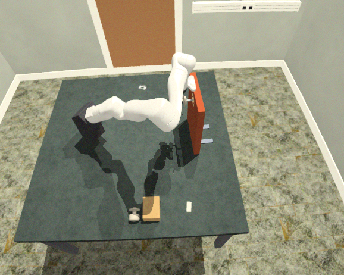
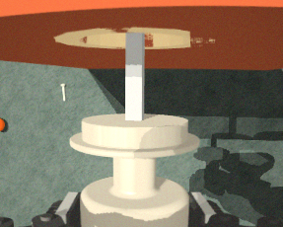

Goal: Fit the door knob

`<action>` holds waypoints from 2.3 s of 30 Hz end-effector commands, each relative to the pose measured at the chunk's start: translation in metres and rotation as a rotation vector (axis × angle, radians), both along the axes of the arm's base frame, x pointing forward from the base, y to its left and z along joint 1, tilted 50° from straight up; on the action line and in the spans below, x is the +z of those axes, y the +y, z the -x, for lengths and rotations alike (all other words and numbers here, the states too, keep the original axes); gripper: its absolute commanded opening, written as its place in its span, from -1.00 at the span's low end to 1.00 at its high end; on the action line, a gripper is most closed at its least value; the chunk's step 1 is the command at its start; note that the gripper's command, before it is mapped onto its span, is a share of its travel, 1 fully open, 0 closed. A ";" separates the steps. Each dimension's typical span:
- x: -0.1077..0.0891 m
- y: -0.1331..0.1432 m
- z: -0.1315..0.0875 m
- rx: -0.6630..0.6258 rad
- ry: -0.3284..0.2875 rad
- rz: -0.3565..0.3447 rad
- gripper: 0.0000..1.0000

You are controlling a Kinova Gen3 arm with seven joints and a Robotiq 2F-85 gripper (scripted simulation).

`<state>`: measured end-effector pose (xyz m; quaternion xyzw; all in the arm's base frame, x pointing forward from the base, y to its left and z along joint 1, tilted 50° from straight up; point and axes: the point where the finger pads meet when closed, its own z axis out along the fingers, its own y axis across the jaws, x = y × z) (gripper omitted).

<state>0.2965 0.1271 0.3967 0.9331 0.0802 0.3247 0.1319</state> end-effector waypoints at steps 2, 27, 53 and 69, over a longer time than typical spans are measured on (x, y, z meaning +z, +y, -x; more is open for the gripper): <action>0.000 0.000 0.000 0.001 0.000 0.000 0.26; 0.003 0.002 -0.004 0.001 0.000 0.000 0.26; 0.007 0.003 -0.007 0.001 0.000 0.000 0.26; 0.009 0.004 -0.010 0.001 0.000 0.000 0.26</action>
